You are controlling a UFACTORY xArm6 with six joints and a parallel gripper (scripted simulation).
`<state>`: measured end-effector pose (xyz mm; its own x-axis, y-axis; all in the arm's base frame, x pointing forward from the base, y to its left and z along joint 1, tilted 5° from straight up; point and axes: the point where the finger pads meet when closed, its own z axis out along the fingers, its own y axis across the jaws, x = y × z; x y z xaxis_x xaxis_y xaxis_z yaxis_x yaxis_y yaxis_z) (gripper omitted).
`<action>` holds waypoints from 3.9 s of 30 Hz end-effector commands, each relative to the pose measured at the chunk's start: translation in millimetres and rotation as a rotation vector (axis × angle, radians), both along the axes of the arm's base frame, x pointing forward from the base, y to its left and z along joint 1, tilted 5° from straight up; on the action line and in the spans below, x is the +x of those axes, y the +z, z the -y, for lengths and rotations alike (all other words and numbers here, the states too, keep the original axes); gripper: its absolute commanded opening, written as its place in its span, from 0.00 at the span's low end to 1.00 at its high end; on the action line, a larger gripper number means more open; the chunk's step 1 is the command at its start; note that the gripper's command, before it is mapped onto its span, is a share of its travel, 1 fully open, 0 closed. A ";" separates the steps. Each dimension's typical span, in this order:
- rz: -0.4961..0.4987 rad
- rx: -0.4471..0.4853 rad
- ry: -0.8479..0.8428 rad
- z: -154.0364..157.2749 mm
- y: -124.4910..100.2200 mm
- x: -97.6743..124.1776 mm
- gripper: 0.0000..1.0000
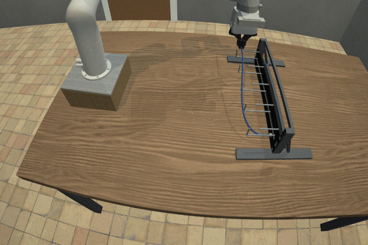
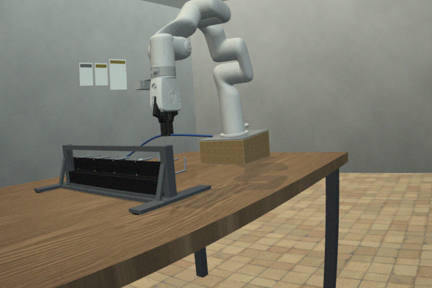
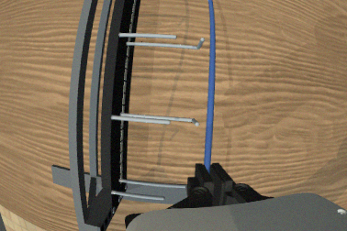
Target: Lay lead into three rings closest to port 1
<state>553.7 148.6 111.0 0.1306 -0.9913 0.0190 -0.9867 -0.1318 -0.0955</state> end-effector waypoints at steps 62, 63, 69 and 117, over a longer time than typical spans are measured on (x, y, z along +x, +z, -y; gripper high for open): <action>-0.018 -0.010 -0.058 -12.3 3.7 19.7 0.00; -0.018 -0.010 -0.058 -12.3 2.8 19.7 0.00; -0.018 -0.010 -0.058 -12.2 -3.5 20.2 0.00; -0.018 -0.010 -0.058 -10.6 -78.2 26.1 0.00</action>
<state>577.6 158.6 34.9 0.0728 -0.9969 0.0281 -0.9946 -0.0747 -0.0714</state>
